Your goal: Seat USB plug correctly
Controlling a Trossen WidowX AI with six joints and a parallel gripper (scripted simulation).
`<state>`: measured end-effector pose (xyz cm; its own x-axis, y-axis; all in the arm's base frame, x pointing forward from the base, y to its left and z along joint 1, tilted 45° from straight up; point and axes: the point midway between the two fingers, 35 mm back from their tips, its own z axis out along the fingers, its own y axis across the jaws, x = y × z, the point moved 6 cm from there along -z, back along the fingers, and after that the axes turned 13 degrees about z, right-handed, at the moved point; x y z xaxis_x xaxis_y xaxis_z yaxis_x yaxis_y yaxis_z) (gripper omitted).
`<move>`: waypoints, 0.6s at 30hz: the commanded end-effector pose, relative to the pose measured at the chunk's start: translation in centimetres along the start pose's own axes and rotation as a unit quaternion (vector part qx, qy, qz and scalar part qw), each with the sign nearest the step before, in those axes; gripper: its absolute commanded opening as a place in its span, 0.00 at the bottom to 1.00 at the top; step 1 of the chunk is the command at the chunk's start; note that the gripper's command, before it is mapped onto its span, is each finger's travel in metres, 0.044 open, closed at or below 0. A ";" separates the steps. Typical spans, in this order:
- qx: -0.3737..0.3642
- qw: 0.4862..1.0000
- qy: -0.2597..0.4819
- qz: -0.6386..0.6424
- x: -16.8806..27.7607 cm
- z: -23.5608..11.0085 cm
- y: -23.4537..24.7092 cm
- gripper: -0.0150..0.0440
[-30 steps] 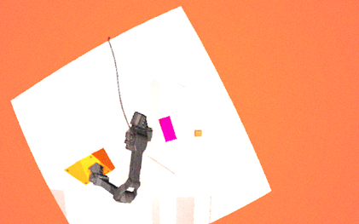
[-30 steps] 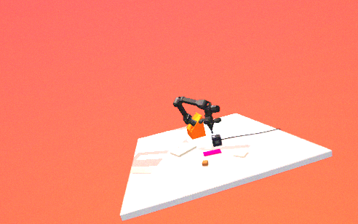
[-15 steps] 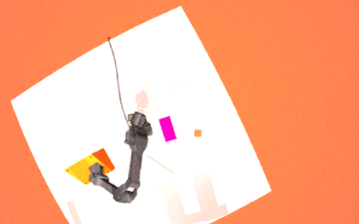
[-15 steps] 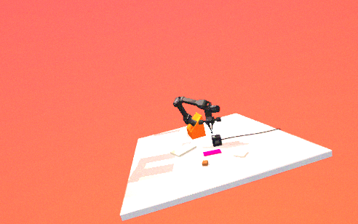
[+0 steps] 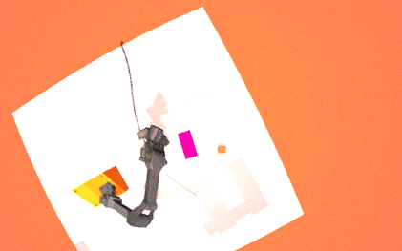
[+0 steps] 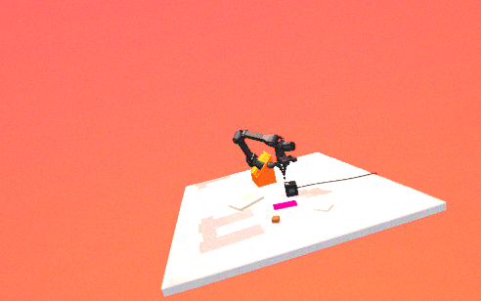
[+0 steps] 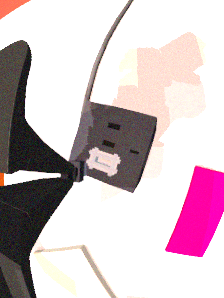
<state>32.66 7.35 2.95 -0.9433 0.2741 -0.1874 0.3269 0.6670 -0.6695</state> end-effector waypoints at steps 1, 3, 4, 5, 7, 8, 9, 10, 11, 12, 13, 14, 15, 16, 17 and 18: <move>0.000 0.999 0.000 -0.053 0.0 0.0 0.0 0.25; 0.000 0.997 0.000 -0.079 0.0 0.0 0.0 0.25; 0.000 0.996 0.000 -0.092 0.0 0.0 0.0 0.25; 0.000 0.994 0.000 -0.105 0.0 0.0 0.0 0.25; 0.000 0.991 0.000 -0.131 0.0 0.0 0.0 0.25; 0.000 0.990 0.000 -0.144 0.0 0.0 0.0 0.25; 0.000 0.988 0.000 -0.157 0.0 0.0 0.0 0.25; 0.000 0.985 0.000 -0.170 0.0 0.0 0.0 0.25; 0.000 0.983 0.000 -0.183 0.0 0.0 0.0 0.25; 0.000 0.981 0.000 -0.196 0.0 0.0 0.0 0.25; 0.000 0.978 0.000 -0.209 0.0 0.0 0.0 0.25; 0.000 0.975 0.000 -0.221 0.0 0.0 0.0 0.25; 0.000 0.972 0.000 -0.234 0.0 0.0 0.0 0.25; 0.000 0.969 0.000 -0.247 0.0 0.0 0.0 0.25; 0.000 0.966 0.000 -0.259 0.0 0.0 0.0 0.25; 0.000 0.962 0.000 -0.272 0.0 0.0 0.0 0.25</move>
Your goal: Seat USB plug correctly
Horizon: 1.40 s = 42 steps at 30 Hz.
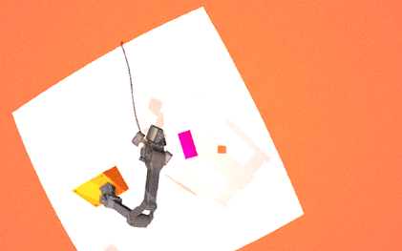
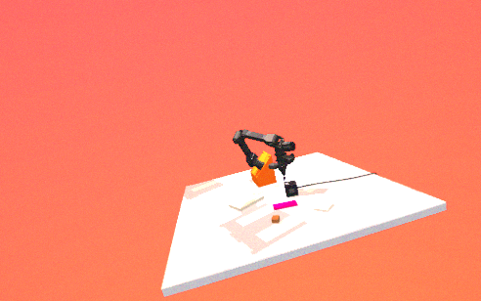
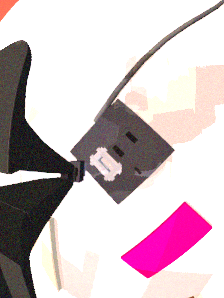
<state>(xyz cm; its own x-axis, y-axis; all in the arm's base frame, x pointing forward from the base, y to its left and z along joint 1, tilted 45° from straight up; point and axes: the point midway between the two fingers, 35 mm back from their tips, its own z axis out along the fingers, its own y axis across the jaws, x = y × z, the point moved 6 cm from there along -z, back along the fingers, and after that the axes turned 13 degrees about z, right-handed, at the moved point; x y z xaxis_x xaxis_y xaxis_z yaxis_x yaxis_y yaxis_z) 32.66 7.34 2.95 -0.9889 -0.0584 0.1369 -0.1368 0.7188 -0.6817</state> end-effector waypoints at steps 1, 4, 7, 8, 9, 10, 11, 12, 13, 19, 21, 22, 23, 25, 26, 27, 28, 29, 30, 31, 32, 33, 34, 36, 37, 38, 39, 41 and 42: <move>0.000 0.999 0.000 -0.053 0.0 0.0 0.0 0.25; 0.000 0.996 0.000 -0.092 0.0 0.0 0.0 0.25; 0.000 0.991 0.000 -0.131 0.0 0.0 0.0 0.25; 0.000 0.990 0.000 -0.144 0.0 0.0 0.0 0.25; 0.000 0.988 0.000 -0.157 0.0 0.0 0.0 0.25; 0.000 0.985 0.000 -0.170 0.0 0.0 0.0 0.25; 0.000 0.983 0.000 -0.183 0.0 0.0 0.0 0.25; 0.000 0.981 0.000 -0.196 0.0 0.0 0.0 0.25; 0.000 0.978 0.000 -0.209 0.0 0.0 0.0 0.25; 0.000 0.959 0.000 -0.285 0.0 0.0 0.0 0.25; 0.000 0.951 0.000 -0.310 0.0 0.0 0.0 0.25; 0.000 0.947 0.000 -0.322 0.0 0.0 0.0 0.25; 0.000 0.942 0.000 -0.334 0.0 0.0 0.0 0.25; 0.000 0.933 0.000 -0.359 0.0 0.0 0.0 0.25; 0.000 0.929 0.000 -0.371 0.0 0.0 0.0 0.25; 0.000 0.924 0.000 -0.383 0.0 0.0 0.0 0.25; 0.000 0.919 0.000 -0.393 0.0 0.0 0.0 0.25; 0.000 0.917 0.000 -0.399 0.0 0.0 0.0 0.25; 0.000 0.916 0.000 -0.401 0.0 0.0 0.0 0.25; 0.000 0.916 0.000 -0.401 0.0 0.0 0.0 0.25; 0.000 0.916 0.000 -0.401 0.0 0.0 0.0 0.25; 0.000 0.916 0.000 -0.401 0.0 0.0 0.0 0.25; 0.000 0.916 0.000 -0.401 0.0 0.0 0.0 0.25; 0.000 0.916 0.000 -0.401 0.0 0.0 0.0 0.25; 0.000 0.916 0.000 -0.401 0.0 0.0 0.0 0.25; 0.000 0.916 0.000 -0.401 0.0 0.0 0.0 0.25; 0.000 0.916 0.000 -0.401 0.0 0.0 0.0 0.25; 0.000 0.916 0.000 -0.401 0.0 0.0 0.0 0.25; 0.000 0.916 0.000 -0.400 0.0 0.0 0.0 0.25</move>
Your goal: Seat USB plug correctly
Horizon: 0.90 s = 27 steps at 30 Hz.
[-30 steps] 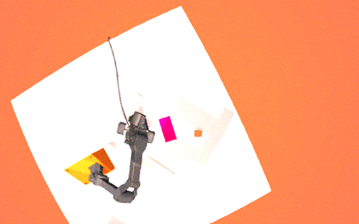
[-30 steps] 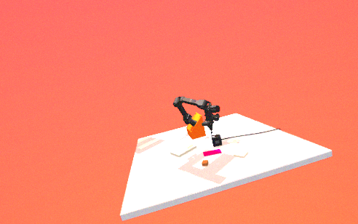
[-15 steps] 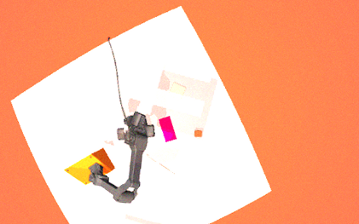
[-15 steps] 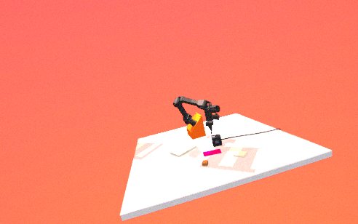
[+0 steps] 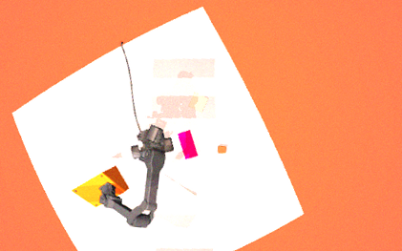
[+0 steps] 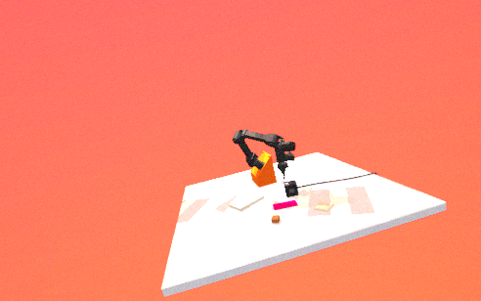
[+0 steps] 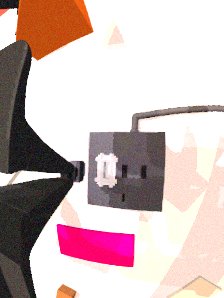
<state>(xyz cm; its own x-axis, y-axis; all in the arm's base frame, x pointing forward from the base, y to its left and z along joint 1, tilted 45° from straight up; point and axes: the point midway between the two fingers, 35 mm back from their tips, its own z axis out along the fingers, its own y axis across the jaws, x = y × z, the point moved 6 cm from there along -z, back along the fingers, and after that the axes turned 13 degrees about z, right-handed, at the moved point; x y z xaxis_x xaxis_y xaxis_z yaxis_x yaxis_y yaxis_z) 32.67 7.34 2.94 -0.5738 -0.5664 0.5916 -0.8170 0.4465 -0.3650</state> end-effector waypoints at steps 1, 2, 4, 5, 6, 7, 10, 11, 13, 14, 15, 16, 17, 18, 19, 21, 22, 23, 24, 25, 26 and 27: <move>0.000 1.000 0.000 0.000 0.0 0.0 0.0 0.25; 0.000 1.000 -0.001 0.000 0.0 0.0 0.0 0.25; 0.000 1.000 -0.002 0.000 0.0 0.0 0.0 0.25; 0.000 1.000 -0.002 0.000 0.0 0.0 0.0 0.25; -0.001 1.000 -0.002 0.000 0.0 0.1 0.0 0.25; -0.001 1.000 -0.003 0.000 0.0 0.1 0.0 0.25; -0.001 1.000 -0.004 -0.001 0.0 0.1 0.0 0.25; -0.001 1.000 -0.005 -0.001 0.0 0.1 0.0 0.25; -0.001 1.000 -0.006 -0.001 0.0 0.1 0.0 0.25; -0.001 1.000 -0.006 -0.001 0.0 0.2 0.0 0.25; -0.001 1.000 -0.006 -0.001 0.0 0.2 0.0 0.25; -0.002 1.000 -0.007 -0.001 0.0 0.2 0.0 0.25; -0.002 1.000 -0.007 -0.001 0.0 0.2 0.0 0.25; -0.002 1.000 -0.008 -0.001 0.0 0.2 0.0 0.25; -0.002 1.000 -0.008 -0.001 0.0 0.2 0.0 0.25; -0.002 1.000 -0.009 -0.002 0.0 0.2 0.0 0.25; -0.002 1.000 -0.010 -0.002 0.0 0.2 0.0 0.25; -0.002 1.000 -0.010 -0.002 0.0 0.3 0.0 0.25; -0.002 1.000 -0.010 -0.002 0.0 0.3 0.0 0.25; -0.003 1.000 -0.011 -0.002 0.0 0.3 0.0 0.25; -0.003 1.000 -0.011 -0.002 0.0 0.3 0.0 0.25; -0.003 1.000 -0.012 -0.002 0.0 0.3 0.0 0.25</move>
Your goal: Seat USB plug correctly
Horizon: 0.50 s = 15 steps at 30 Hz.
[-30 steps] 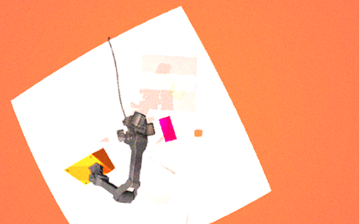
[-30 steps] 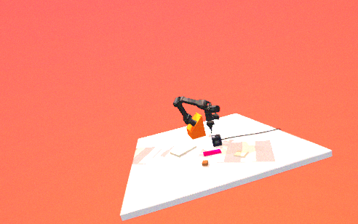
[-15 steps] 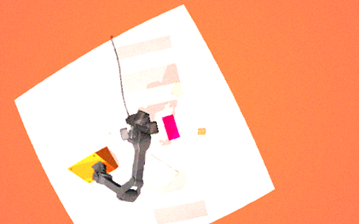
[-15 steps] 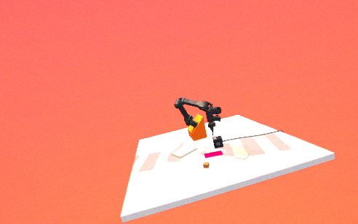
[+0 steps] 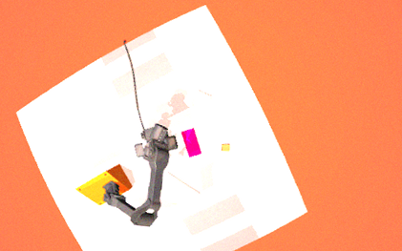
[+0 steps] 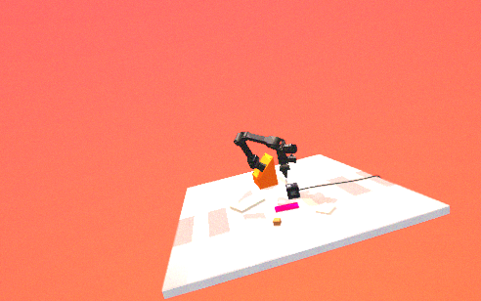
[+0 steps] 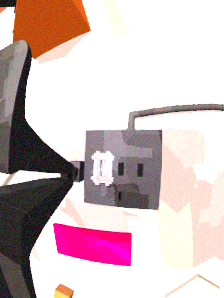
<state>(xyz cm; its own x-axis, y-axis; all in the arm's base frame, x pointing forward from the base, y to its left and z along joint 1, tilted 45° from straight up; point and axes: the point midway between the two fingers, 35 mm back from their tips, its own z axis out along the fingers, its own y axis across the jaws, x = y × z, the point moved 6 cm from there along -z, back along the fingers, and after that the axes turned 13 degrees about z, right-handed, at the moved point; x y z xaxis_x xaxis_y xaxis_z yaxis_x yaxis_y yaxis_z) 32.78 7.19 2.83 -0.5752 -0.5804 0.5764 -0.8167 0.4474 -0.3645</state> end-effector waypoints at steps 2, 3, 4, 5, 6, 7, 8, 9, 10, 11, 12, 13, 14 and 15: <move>-0.003 1.000 -0.002 -0.002 0.0 0.1 0.1 0.25; -0.003 1.000 -0.003 -0.002 0.0 0.2 0.1 0.25; -0.003 1.000 -0.003 -0.003 0.0 0.2 0.1 0.25; -0.003 1.000 -0.004 -0.003 0.0 0.2 0.1 0.25; -0.003 1.000 -0.004 -0.003 0.0 0.2 0.1 0.25; -0.003 1.000 -0.005 -0.003 0.0 0.2 0.1 0.25; -0.003 1.000 -0.005 -0.003 0.0 0.2 0.1 0.25; -0.003 1.000 -0.005 -0.003 0.0 0.2 0.1 0.25; -0.003 1.000 -0.006 -0.003 0.0 0.2 0.1 0.25; -0.003 1.000 -0.006 -0.003 0.0 0.2 0.1 0.25; -0.004 1.000 -0.007 -0.003 0.0 0.3 0.1 0.25; -0.004 1.000 -0.007 -0.003 0.0 0.3 0.1 0.25; -0.004 1.000 -0.008 -0.003 0.0 0.3 0.1 0.25; -0.004 1.000 -0.008 -0.003 0.0 0.3 0.1 0.25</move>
<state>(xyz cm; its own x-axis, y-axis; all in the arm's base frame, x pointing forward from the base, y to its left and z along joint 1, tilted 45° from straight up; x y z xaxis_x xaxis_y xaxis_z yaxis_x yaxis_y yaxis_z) 32.79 7.06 2.70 -0.5738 -0.5906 0.5674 -0.8179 0.4481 -0.3608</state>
